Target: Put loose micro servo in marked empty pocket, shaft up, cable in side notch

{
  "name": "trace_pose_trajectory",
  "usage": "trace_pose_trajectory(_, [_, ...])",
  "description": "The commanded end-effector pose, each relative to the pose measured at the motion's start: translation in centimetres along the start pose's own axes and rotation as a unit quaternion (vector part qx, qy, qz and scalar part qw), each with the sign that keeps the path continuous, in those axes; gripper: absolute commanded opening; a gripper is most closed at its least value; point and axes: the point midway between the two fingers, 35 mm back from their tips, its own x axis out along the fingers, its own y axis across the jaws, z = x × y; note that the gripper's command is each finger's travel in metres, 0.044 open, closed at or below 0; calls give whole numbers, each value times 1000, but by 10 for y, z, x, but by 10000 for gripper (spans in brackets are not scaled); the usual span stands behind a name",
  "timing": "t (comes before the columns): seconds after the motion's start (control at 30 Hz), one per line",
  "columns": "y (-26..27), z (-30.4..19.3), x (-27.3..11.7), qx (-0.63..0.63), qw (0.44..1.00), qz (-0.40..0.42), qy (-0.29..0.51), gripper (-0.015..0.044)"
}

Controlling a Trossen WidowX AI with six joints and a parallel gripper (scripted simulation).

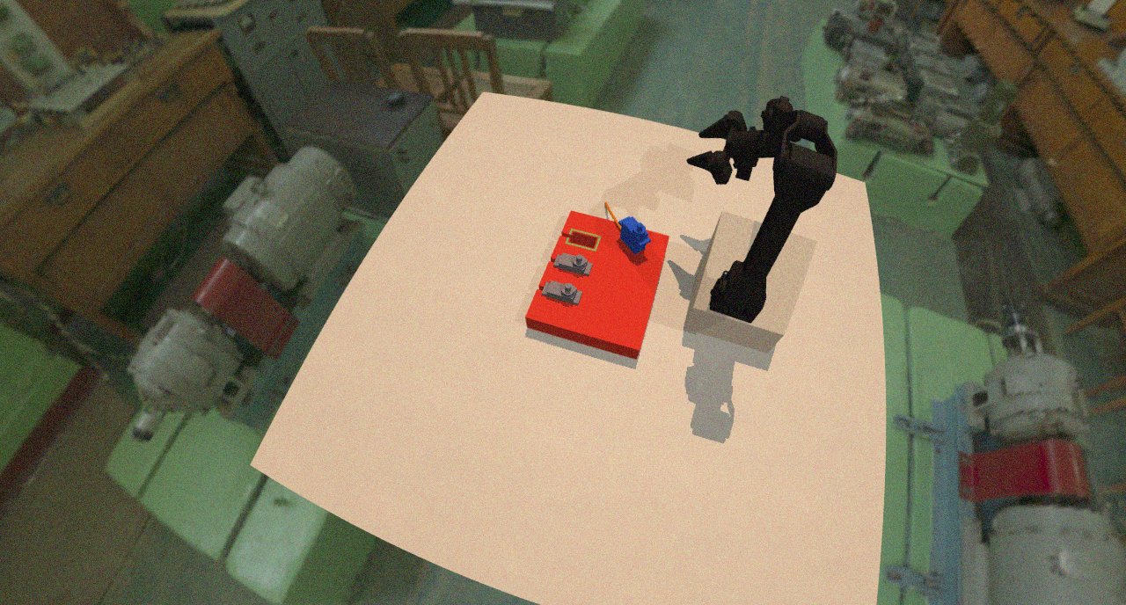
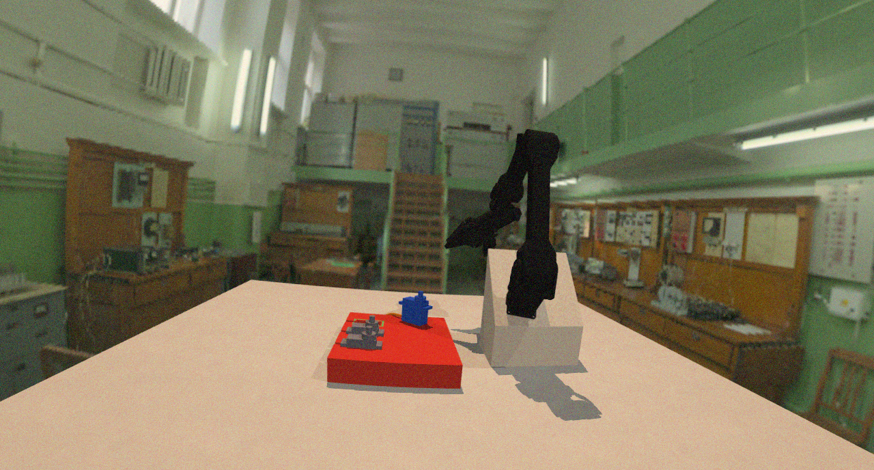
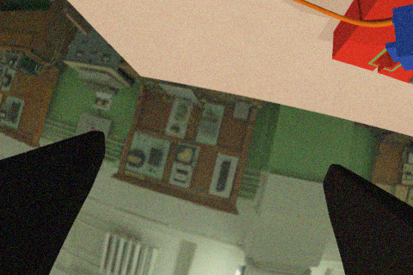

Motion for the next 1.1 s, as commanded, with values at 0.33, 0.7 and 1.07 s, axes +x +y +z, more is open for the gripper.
trace_pose_trajectory(0.33, [-28,-9,29,-202,975,-55,-77,440])
trace_pose_trajectory(0.7, [-51,-14,50,-359,918,-112,-123,440])
trace_pose_trajectory(1.07, [-75,-16,67,-503,831,-180,-152,440])
